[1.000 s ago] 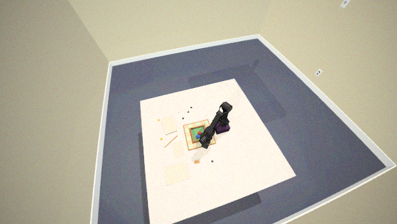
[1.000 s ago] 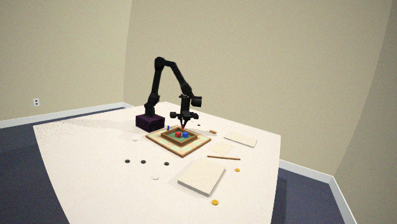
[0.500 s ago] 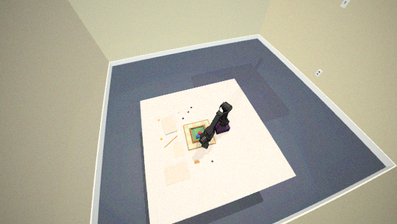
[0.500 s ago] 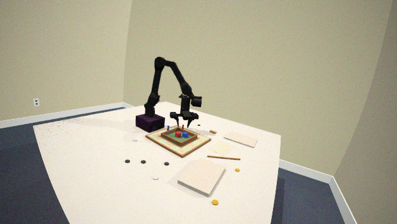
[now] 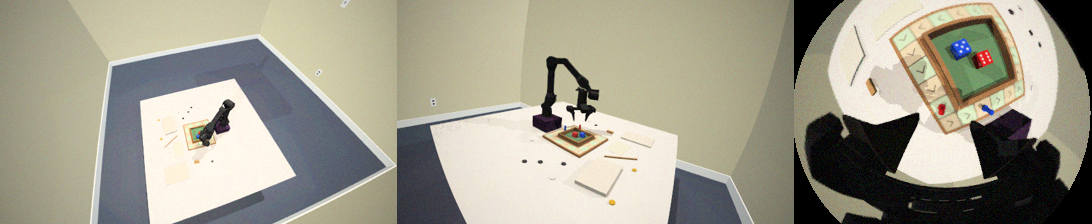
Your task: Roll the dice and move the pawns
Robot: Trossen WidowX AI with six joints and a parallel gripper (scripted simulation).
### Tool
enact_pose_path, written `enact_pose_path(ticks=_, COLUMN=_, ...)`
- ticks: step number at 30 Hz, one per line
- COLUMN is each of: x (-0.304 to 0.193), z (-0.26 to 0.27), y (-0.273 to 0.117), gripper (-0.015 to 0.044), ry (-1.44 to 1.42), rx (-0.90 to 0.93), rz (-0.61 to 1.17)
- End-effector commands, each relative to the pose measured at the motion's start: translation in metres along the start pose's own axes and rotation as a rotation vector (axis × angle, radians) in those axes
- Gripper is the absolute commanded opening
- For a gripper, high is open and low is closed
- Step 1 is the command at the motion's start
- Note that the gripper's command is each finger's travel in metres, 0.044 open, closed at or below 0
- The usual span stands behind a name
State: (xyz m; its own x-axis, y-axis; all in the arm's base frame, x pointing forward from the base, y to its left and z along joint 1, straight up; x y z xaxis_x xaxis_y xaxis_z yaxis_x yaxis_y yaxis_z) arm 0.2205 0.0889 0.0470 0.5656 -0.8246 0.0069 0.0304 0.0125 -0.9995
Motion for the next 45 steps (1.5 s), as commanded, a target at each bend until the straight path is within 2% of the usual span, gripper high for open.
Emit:
enact_pose_path(ticks=1, x=0.01, z=-0.02, y=-0.005, gripper=0.0282, ry=-0.248, rx=-0.005, rz=0.003)
enact_pose_path(ticks=4, x=0.018, z=-0.036, y=-0.006, gripper=0.0204, ry=-0.482, rx=-0.006, rz=0.003)
enact_pose_path(ticks=12, x=0.03, z=-0.079, y=-0.007, gripper=0.02, ry=-1.095, rx=-0.009, rz=0.006)
enact_pose_path(ticks=17, x=0.032, z=-0.091, y=-0.007, gripper=0.02, ry=-1.28, rx=-0.01, rz=0.007)
enact_pose_path(ticks=38, x=0.032, z=-0.093, y=-0.007, gripper=0.02, ry=-1.295, rx=-0.01, rz=0.008)
enact_pose_path(ticks=45, x=0.032, z=-0.093, y=0.008, gripper=0.02, ry=-1.295, rx=-0.01, rz=0.008)
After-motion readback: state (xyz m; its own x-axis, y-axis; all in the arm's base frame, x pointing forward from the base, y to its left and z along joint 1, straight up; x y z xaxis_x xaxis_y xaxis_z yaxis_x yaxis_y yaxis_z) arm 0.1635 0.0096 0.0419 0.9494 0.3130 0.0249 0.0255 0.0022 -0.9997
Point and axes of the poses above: the point midway between the two fingers, 35 mm back from their tips, its own y axis out along the fingers, its own z axis across the jaws, x = y × z, the point moved 1 cm from there along -y, back along the fingers, and after that the axes turned 11 degrees about y, right-handed, at the moved point
